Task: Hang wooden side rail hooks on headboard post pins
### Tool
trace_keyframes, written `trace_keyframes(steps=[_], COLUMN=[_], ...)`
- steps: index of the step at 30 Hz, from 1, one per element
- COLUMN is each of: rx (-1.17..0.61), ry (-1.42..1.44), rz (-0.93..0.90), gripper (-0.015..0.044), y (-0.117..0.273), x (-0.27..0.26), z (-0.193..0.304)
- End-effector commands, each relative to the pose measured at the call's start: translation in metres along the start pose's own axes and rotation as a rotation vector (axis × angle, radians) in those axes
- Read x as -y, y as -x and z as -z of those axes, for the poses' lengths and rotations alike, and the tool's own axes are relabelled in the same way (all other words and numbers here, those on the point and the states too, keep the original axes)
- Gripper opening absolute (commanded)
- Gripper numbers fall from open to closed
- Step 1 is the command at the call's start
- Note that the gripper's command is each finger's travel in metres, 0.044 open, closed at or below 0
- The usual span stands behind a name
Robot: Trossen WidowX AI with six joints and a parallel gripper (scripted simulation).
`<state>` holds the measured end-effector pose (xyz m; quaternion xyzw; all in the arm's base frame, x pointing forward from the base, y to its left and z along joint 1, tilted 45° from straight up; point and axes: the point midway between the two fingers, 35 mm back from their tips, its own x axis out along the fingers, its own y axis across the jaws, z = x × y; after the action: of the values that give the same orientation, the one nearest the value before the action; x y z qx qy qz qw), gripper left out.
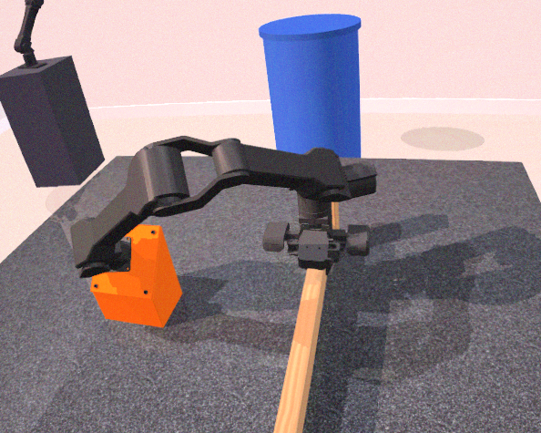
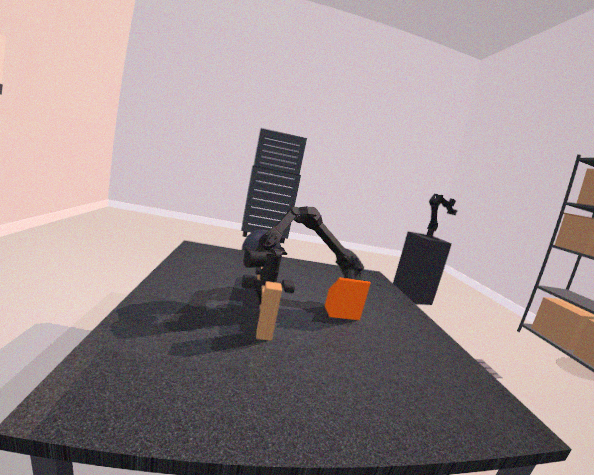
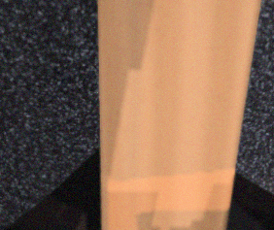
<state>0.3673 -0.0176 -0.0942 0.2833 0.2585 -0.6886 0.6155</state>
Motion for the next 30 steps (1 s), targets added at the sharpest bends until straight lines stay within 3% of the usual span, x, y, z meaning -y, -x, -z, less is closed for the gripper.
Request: trace_keyframes(steps=[1, 30], rx=[-0.007, -0.007], ry=[0.000, 0.000], rz=[-0.010, -0.010], gripper=[0.0000, 0.0000], y=[0.0048, 0.0043], x=[-0.0020, -0.0021], z=[0.0034, 0.0062])
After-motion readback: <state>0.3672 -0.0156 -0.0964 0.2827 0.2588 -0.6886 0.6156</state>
